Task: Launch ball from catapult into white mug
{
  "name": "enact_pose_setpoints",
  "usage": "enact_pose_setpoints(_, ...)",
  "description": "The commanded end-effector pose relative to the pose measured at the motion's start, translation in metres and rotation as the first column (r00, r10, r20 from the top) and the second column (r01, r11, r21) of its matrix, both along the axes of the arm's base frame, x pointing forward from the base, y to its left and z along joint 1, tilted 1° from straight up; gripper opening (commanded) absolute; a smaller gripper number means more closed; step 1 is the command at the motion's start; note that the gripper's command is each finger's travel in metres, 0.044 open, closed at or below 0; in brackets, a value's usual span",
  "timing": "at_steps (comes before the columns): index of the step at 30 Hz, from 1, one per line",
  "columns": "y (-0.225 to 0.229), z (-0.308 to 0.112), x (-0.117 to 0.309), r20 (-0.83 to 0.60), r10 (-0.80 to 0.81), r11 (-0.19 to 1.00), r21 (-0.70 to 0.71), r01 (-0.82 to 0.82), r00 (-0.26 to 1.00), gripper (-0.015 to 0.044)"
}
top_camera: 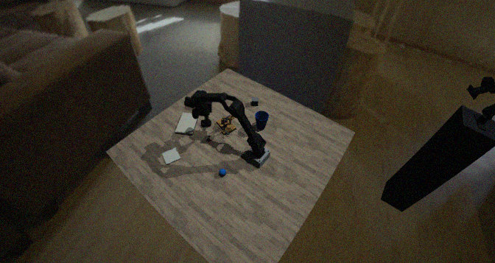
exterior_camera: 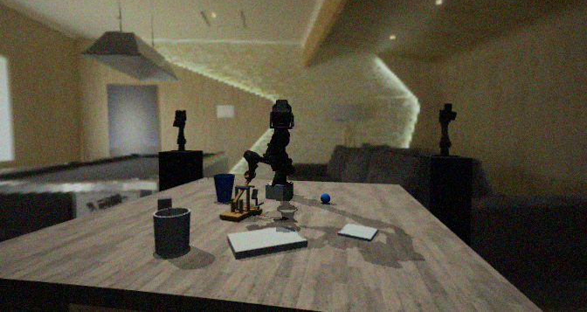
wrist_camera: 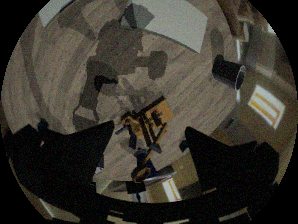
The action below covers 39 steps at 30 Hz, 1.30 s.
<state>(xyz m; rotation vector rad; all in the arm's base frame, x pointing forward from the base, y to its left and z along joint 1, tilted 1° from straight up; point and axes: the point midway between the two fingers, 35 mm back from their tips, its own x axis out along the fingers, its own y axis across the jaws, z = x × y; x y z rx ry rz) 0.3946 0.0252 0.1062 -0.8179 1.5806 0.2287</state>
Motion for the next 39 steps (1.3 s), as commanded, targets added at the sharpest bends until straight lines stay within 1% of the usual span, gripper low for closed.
enact_pose_setpoints(1, -0.009, 0.007, 0.019, 0.085, -0.096, 0.994, 0.056, 0.092, 0.992, 0.0440)
enact_pose_setpoints(10, -0.034, 0.029, 0.062, 0.251, -0.308, 0.943, 0.206, 0.261, 0.918, 0.0440)
enact_pose_setpoints(20, -0.073, 0.063, 0.105, 0.387, -0.529, 0.835, 0.399, 0.380, 0.755, 0.0440)
enact_pose_setpoints(27, -0.106, 0.092, 0.130, 0.445, -0.660, 0.738, 0.537, 0.410, 0.605, 0.0440)
enact_pose_setpoints(35, -0.149, 0.130, 0.150, 0.471, -0.776, 0.622, 0.681, 0.387, 0.418, 0.0440)
enact_pose_setpoints(37, -0.156, 0.137, 0.153, 0.472, -0.791, 0.604, 0.702, 0.378, 0.388, 0.0440)
enact_pose_setpoints(39, -0.157, 0.138, 0.153, 0.472, -0.793, 0.602, 0.704, 0.377, 0.385, 0.0440)
